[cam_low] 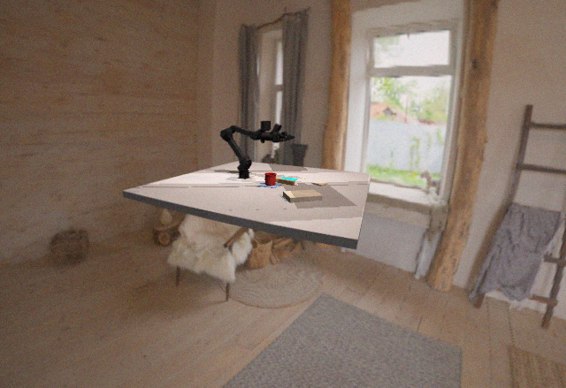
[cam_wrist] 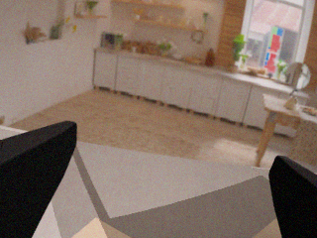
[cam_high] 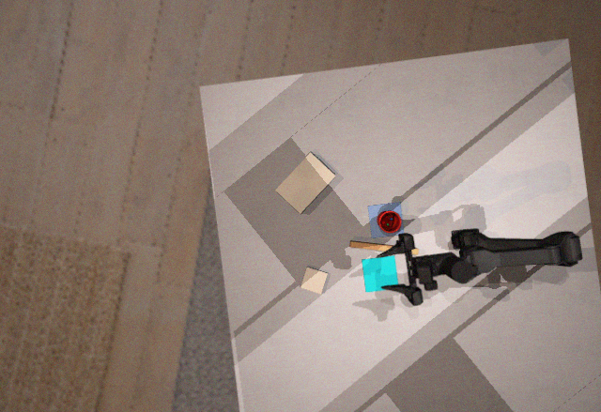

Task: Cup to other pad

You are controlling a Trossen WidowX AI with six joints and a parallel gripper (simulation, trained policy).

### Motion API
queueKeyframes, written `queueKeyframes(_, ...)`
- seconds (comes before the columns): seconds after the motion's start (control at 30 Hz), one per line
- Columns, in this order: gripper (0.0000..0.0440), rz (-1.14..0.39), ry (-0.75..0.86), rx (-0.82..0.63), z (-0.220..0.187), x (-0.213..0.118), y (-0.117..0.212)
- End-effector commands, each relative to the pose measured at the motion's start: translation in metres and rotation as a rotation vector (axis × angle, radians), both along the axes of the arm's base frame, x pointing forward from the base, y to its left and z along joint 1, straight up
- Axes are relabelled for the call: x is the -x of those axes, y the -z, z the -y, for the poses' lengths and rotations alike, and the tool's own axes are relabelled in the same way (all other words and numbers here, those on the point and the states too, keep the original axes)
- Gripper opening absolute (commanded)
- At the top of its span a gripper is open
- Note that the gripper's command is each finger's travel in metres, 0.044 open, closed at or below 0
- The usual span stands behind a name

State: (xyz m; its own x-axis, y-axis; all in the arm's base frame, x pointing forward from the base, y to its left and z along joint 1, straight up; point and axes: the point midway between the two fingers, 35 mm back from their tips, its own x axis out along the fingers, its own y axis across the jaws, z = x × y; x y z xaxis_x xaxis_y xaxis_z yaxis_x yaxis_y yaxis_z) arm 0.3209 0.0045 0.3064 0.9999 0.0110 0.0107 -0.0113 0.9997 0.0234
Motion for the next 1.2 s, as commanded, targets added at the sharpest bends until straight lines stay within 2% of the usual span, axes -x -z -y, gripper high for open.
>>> queueKeyframes(0.0, 0.0374, -0.006, 0.003, 0.001, 0.000, 0.000, 0.001)
queueKeyframes(0.4, 0.0059, -0.139, 0.018, 0.006, -0.002, 0.003, 0.023)
queueKeyframes(0.47, 0.0027, -0.170, 0.016, 0.006, -0.003, 0.003, 0.028)
queueKeyframes(0.6, 0.0030, -0.232, 0.005, 0.005, -0.007, 0.004, 0.035)
queueKeyframes(0.8, 0.0074, -0.323, -0.015, -0.005, -0.013, 0.005, 0.043)
queueKeyframes(1.17, 0.0066, -0.499, -0.035, -0.016, -0.021, 0.010, 0.057)
